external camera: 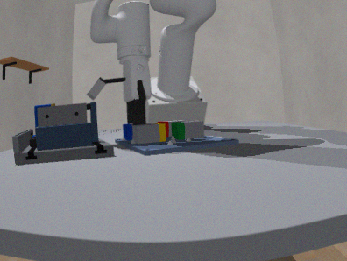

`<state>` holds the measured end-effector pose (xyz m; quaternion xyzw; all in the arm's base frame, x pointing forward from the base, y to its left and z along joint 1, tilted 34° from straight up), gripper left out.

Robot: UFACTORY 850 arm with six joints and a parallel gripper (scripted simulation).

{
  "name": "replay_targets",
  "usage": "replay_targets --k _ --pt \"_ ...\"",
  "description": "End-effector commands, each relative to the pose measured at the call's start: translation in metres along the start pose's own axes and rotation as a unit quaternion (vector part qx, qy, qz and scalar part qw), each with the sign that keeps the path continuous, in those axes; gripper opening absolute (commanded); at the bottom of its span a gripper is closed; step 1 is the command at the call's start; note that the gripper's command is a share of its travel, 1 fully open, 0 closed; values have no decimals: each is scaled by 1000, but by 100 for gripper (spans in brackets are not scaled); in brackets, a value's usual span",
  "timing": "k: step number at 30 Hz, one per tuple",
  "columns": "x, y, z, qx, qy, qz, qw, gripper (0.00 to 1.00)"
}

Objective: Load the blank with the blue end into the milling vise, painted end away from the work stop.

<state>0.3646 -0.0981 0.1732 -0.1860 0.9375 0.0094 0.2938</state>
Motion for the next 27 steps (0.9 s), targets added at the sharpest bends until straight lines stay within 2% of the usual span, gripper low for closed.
replay_targets --k 1,19,27 --pt "0 0 0 0 0 0 1000 0" --pt "0 0 0 0 0 0 1000 0" --pt "0 0 -24 0 0 0 1000 0"
Point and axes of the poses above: the point where the finger pads meet when closed, its own z axis out along the fingers, its own x axis across the jaws, y = z × x, the point moved 6 cm from there along -z, back along the fingers, and after that the axes turned 1 degree about z, right-handed, at the moved point
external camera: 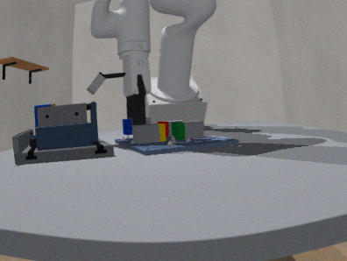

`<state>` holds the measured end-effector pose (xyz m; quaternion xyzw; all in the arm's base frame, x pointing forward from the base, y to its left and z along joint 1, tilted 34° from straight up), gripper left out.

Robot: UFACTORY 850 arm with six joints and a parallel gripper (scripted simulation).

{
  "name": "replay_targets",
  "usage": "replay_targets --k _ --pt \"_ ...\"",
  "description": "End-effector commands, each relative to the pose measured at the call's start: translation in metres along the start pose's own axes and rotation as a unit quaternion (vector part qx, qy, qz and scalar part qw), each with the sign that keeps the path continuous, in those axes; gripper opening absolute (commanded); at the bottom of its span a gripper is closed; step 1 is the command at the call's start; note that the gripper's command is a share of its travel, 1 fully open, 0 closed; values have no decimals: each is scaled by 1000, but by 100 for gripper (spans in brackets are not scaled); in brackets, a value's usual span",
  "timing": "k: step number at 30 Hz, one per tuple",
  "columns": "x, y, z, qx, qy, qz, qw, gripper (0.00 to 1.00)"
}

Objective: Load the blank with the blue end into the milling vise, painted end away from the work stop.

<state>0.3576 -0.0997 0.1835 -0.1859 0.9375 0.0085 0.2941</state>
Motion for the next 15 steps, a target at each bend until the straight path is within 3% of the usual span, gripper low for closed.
replay_targets --k 1,9,15 --pt "0 0 -15 -1 0 0 1000 0" --pt "0 0 -18 -1 0 0 1000 0" --pt "0 0 -35 0 0 0 1000 0"
Point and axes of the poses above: the point where the finger pads meet when closed, its own z axis out along the fingers, its own x axis across the jaws, y = z × x, the point moved 6 cm from there along -z, back along the fingers, and after that the axes turned 1 degree about z, right-handed, at the moved point
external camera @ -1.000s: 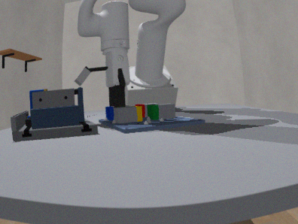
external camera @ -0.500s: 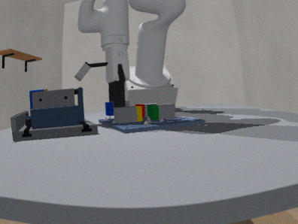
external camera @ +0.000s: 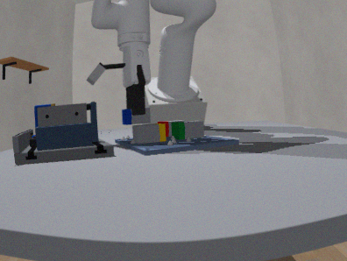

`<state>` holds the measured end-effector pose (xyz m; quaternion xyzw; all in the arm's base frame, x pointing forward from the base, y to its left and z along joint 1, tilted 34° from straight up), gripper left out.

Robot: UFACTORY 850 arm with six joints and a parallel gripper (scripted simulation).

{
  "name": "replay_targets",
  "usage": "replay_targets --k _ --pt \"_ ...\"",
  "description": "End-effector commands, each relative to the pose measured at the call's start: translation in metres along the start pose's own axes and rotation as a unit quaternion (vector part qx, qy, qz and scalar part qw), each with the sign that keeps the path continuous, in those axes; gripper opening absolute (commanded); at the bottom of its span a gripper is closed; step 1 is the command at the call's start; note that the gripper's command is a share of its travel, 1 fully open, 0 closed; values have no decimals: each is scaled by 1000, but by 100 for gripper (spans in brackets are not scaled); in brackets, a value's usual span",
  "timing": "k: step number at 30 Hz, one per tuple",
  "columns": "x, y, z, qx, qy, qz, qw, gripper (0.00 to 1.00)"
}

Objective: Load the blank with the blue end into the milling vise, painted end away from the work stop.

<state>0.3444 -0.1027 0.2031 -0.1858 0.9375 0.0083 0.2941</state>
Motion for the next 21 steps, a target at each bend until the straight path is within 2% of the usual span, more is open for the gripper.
replay_targets --k 1,4,11,21 --pt "0 0 -14 -1 0 0 1000 0" --pt "0 0 -23 -1 0 0 1000 0" --pt "0 0 -23 -1 0 0 1000 0" --pt "0 -1 -52 -1 0 0 1000 0"
Point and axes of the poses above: the point where the finger pads meet when closed, its own z axis out along the fingers, its own x axis across the jaws, y = z × x, the point moved 6 cm from there along -z, back along the fingers, and after that the axes turned 1 degree about z, right-handed, at the moved point
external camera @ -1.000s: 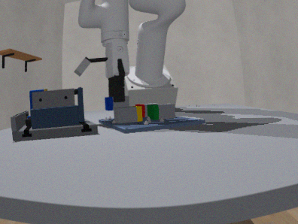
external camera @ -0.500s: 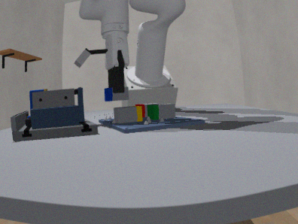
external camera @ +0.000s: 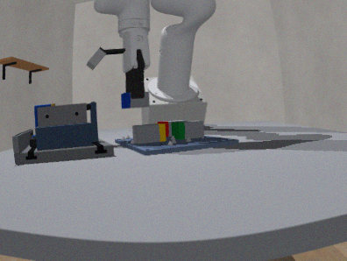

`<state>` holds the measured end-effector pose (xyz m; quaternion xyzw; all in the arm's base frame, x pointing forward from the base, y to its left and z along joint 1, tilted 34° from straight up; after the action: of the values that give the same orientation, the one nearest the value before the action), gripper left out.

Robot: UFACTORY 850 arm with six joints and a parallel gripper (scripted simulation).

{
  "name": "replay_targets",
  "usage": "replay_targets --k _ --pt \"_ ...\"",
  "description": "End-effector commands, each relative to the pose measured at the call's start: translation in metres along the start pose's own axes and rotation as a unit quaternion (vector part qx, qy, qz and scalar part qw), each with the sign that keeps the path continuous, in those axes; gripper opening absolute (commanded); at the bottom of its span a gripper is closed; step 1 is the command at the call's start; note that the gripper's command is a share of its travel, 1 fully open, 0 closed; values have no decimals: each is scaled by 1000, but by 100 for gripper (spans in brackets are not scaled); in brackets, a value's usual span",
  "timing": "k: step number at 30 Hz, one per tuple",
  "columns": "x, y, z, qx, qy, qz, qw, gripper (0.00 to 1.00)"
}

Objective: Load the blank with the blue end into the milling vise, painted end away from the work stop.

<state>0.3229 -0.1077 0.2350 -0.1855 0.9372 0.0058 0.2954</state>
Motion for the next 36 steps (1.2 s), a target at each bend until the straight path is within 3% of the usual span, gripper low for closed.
replay_targets --k 1,7,17,36 --pt "-1 -1 -13 -3 1 1 1000 0" --pt "-1 -1 -13 -3 1 1 1000 0" --pt "-1 -1 -57 -3 1 1 1000 0" --pt "-1 -1 -63 -3 1 0 1000 0"
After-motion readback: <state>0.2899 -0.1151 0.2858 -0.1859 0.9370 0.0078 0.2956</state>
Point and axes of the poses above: the point where the finger pads meet when closed, its own z axis out along the fingers, its own x axis across the jaws, y = z × x, the point moved 6 cm from there along -z, back along the fingers, and after that the axes turned 1 degree about z, right-handed, at the moved point
